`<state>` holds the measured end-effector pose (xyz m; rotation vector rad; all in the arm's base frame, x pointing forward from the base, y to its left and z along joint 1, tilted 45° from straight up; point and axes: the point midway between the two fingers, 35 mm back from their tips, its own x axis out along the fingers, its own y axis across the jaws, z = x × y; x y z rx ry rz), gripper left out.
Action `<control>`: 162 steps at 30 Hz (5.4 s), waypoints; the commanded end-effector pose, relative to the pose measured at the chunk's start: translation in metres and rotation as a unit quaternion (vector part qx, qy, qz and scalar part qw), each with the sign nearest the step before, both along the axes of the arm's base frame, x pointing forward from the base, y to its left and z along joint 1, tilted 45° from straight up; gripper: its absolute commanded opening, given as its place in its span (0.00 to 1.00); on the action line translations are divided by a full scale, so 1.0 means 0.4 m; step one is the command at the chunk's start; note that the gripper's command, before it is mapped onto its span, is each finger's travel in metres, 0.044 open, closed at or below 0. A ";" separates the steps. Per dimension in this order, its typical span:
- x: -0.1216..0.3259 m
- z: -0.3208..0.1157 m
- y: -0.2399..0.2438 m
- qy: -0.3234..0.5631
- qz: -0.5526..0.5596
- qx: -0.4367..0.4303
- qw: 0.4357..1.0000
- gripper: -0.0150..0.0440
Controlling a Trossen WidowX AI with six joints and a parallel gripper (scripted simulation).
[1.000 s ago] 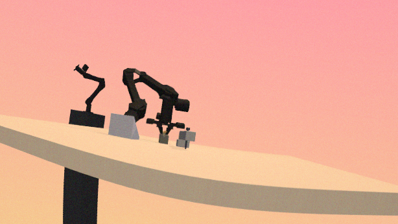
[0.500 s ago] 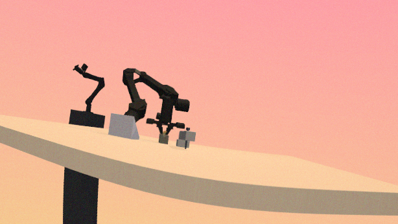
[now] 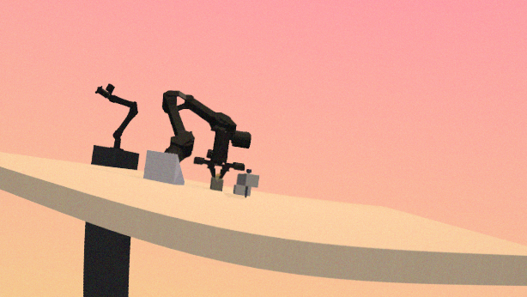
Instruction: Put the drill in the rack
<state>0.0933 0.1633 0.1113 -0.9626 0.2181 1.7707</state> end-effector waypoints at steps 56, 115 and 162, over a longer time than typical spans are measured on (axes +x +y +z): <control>0.002 -0.019 -0.006 -0.002 0.000 -0.011 1.000 0.25; 0.002 -0.019 -0.006 -0.002 0.000 -0.011 1.000 0.25; 0.046 0.118 -0.137 -0.001 -0.029 -0.026 0.999 1.00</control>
